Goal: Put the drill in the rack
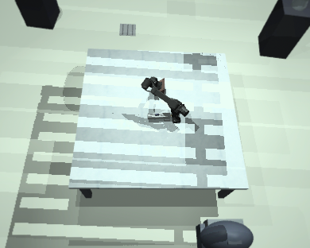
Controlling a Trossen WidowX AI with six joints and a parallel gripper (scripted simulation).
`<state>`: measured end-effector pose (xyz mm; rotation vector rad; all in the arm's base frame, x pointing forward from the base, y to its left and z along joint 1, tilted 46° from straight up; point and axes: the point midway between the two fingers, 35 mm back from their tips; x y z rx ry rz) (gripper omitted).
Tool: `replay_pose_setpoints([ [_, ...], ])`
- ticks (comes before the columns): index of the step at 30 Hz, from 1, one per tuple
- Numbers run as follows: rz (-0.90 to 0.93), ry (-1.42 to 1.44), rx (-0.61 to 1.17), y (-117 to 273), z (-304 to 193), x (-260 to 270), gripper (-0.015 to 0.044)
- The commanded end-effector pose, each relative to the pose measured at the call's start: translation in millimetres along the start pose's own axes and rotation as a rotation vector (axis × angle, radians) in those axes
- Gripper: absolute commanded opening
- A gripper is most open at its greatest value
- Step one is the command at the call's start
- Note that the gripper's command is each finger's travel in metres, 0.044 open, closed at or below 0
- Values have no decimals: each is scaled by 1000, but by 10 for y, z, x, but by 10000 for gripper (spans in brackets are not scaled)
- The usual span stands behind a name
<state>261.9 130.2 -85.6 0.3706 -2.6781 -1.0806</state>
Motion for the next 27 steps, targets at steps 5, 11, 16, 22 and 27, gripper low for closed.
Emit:
replay_pose_setpoints([
  [5,3,-1,1,-20,102,-11,0],
  [11,3,-1,0,-23,196,-22,0],
  [16,3,-1,0,-24,270,-29,0],
  [22,2,-2,-1,-26,367,-40,0],
  [27,-2,2,-1,-14,346,-36,53],
])
Point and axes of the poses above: the point midway between the two fingers, 35 mm back from their tips, its own y axis back along the fingers, its own x axis across the jaws, z = x × y, and after that the axes turned 6 degrees about y, right-handed
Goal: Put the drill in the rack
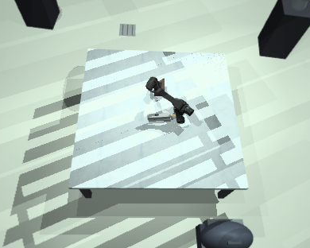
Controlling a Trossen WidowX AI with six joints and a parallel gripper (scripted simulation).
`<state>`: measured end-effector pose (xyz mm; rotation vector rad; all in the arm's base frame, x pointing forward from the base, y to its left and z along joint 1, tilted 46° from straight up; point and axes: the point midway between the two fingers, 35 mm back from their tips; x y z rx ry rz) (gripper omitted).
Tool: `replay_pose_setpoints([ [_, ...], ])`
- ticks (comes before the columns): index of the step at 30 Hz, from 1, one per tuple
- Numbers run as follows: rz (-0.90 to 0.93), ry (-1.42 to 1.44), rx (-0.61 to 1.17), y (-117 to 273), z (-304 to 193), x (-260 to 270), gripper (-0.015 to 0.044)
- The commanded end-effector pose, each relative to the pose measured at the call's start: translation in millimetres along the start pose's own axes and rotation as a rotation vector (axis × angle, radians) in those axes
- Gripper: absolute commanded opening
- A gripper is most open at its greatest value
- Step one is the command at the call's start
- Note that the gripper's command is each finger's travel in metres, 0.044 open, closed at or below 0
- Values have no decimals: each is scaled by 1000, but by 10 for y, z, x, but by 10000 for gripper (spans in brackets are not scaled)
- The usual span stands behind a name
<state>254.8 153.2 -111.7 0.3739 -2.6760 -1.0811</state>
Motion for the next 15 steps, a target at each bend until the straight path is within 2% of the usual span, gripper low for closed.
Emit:
replay_pose_setpoints([
  [1,0,0,0,0,-8,0,79],
  [15,4,-3,0,-13,-41,3,440],
])
Point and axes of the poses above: the point midway between the two fingers, 35 mm back from their tips, its own y axis back along the fingers, its own x axis across the jaws, z = x × y, and after that the axes turned 6 degrees about y, right-handed
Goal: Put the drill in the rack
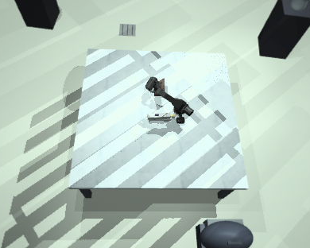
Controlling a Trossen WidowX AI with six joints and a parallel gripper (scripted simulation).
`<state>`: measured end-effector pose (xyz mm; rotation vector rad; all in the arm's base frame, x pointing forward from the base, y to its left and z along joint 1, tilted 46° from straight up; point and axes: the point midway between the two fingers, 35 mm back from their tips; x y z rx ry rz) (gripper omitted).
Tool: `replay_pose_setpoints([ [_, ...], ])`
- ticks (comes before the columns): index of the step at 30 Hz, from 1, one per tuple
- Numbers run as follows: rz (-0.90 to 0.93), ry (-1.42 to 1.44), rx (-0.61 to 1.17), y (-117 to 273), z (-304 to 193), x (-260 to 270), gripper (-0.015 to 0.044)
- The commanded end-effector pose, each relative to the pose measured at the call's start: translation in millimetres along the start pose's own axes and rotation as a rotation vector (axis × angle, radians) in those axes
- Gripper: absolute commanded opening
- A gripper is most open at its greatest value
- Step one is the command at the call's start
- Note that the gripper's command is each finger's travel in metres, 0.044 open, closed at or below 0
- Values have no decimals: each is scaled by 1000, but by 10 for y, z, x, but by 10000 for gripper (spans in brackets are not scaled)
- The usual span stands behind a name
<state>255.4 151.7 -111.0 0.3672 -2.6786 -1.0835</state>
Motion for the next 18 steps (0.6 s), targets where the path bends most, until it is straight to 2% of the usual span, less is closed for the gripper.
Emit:
replay_pose_setpoints([
  [1,1,1,1,-8,-27,3,440],
  [18,1,1,2,-33,-94,4,440],
])
Point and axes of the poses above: the point midway between the two fingers, 35 mm back from their tips, its own y axis back along the fingers, its own x axis across the jaws, z = x × y, and after that the axes turned 6 degrees about y, right-handed
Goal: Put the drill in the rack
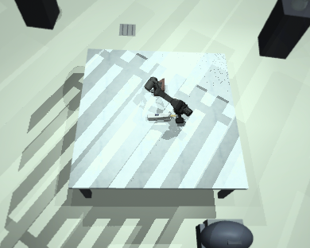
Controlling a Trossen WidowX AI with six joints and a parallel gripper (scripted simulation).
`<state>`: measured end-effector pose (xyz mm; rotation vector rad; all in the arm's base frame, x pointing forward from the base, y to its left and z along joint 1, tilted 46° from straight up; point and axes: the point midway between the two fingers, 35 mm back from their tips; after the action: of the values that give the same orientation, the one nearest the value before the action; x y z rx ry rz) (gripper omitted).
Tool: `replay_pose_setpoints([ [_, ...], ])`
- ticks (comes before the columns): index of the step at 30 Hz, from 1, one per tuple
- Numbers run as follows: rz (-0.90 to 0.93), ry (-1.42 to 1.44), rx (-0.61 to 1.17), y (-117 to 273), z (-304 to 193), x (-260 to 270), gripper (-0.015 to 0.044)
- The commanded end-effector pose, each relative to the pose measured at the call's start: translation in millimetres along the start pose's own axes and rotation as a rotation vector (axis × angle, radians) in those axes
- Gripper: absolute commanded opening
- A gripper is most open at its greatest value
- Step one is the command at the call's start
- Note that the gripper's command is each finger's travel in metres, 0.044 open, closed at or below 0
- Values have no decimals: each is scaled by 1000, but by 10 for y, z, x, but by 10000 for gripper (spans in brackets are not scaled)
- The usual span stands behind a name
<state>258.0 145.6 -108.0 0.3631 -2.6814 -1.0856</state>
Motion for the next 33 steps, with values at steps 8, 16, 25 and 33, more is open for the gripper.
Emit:
replay_pose_setpoints([
  [8,0,5,3,-16,-57,8,440],
  [16,0,5,3,-24,-85,12,440],
  [25,-2,-2,-1,-20,-81,2,387],
  [33,-2,-2,-1,-20,-81,2,177],
])
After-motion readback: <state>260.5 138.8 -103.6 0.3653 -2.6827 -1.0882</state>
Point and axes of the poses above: the point midway between the two fingers, 35 mm back from their tips, its own y axis back along the fingers, its own x axis across the jaws, z = x × y, and after that the axes turned 6 degrees about y, right-handed
